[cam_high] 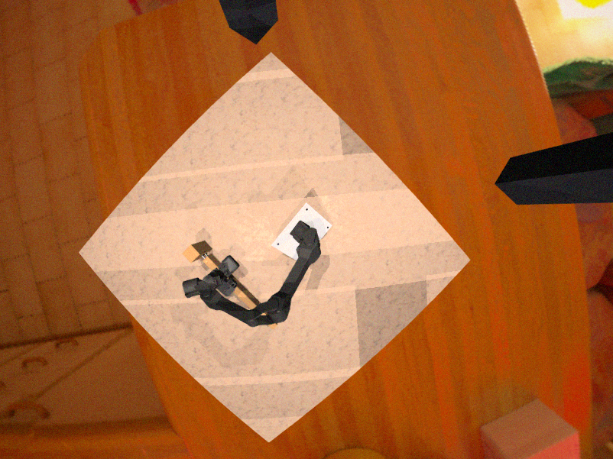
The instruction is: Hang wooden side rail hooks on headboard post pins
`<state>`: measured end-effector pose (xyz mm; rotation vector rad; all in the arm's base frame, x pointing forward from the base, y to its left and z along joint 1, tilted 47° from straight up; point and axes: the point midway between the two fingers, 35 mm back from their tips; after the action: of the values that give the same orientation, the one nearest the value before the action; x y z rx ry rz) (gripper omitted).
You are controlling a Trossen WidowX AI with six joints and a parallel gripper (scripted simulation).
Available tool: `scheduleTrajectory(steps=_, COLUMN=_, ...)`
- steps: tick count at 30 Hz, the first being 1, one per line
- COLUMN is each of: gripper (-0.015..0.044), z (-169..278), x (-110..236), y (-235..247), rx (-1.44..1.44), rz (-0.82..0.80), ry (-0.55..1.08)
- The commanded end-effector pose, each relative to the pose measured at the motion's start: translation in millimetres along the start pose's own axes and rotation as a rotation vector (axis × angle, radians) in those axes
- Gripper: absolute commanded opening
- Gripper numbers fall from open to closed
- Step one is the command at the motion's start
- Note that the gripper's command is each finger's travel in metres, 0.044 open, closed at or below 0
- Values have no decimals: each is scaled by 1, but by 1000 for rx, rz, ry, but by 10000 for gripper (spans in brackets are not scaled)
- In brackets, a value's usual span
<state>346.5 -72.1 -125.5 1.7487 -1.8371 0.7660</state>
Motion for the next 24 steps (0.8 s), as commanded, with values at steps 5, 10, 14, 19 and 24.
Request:
scheduleTrajectory(steps=5, gripper=0, z=3, x=3, y=-1, rx=1, rz=6, ry=4)
scheduleTrajectory(steps=10, gripper=0, z=3, x=4, y=0, rx=1, rz=6, ry=5)
scheduleTrajectory(steps=14, gripper=0, z=4, x=3, y=0, rx=1, rz=6, ry=5)
scheduleTrajectory(steps=19, gripper=0, z=4, x=3, y=0, rx=1, rz=6, ry=5)
scheduleTrajectory(steps=24, gripper=0, z=5, x=3, y=0, rx=1, rz=6, ry=5)
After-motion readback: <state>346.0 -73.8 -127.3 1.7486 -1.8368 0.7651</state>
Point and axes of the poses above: the point midway between the two fingers, 35 mm back from their tips, its own x axis back along the fingers, its own y axis across the jaws, z = x × y, and after that the axes turned 10 degrees about x, right-handed
